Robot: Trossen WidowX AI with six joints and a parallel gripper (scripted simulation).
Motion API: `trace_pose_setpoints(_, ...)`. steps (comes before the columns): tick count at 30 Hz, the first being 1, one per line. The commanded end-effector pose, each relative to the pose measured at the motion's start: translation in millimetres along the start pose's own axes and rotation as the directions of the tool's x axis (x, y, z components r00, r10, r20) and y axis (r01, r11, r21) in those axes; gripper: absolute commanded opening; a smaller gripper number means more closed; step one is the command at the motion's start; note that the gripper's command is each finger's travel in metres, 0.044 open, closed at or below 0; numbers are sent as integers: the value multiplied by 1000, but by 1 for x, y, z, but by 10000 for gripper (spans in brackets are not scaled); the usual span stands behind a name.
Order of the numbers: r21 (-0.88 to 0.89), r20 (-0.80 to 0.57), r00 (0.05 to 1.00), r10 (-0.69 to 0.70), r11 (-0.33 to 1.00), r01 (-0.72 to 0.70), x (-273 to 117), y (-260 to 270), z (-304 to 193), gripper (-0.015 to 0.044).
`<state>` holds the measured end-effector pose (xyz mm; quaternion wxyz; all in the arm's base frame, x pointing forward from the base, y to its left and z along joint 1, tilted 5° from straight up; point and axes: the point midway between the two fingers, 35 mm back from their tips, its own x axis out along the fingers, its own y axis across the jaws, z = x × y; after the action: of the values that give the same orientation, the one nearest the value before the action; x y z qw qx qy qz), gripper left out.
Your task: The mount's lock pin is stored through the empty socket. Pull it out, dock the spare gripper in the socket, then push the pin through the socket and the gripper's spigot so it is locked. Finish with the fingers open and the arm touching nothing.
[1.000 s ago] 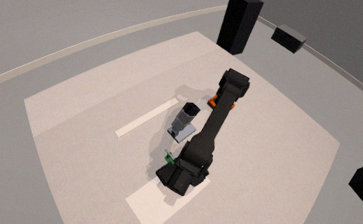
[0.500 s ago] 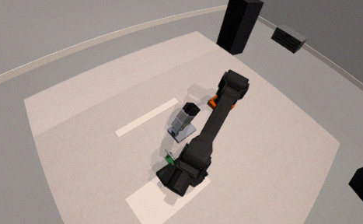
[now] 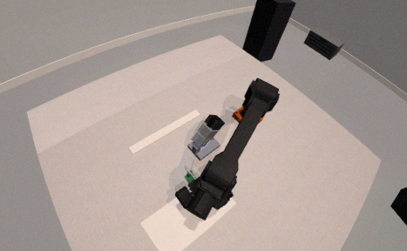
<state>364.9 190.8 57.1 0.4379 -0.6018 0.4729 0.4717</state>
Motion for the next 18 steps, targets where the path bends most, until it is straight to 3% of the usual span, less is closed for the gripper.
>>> trace_pose_setpoints(1, 4, 2, 1000, 5, 1000, -5, 2, 1, 1, 0)
trace_pose_setpoints(18, 4, 2, 1000, 5, 1000, -5, -18, 0, -4, 0)
